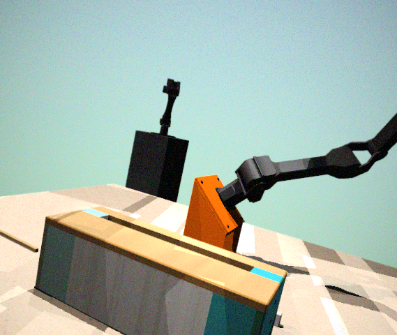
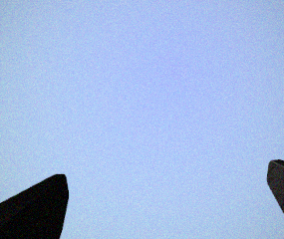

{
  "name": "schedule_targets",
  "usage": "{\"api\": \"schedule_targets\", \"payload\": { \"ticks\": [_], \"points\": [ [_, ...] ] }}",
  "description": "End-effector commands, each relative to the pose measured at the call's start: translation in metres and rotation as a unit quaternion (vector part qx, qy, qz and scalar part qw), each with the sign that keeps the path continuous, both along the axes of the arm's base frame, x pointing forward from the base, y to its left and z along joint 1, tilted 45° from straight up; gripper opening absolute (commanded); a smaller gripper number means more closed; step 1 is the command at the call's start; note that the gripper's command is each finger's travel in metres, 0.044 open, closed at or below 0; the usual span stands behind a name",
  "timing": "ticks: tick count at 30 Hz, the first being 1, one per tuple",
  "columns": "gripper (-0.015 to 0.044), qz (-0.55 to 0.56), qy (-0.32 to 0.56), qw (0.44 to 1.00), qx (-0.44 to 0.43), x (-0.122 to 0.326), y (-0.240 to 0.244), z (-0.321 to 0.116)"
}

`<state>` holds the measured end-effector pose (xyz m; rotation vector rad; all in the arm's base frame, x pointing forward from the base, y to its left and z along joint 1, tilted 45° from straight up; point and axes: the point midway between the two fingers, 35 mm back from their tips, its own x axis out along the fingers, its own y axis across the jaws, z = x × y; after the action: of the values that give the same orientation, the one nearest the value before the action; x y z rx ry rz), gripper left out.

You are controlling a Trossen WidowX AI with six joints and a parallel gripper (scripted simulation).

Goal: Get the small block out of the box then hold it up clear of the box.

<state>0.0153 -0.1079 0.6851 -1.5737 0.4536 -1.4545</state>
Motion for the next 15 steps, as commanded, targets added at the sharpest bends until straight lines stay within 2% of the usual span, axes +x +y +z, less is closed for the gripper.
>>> {"api": "schedule_targets", "payload": {
  "ticks": [1,9,15],
  "points": [
    [0.04,0.077,0.036,0.996,0.035,0.07,-0.019,-0.02],
    [0.04,0.213,0.098,0.962,0.138,0.19,-0.042,-0.085],
    [0.04,0.264,0.12,0.937,0.195,0.235,-0.045,-0.122]
  ]
}}
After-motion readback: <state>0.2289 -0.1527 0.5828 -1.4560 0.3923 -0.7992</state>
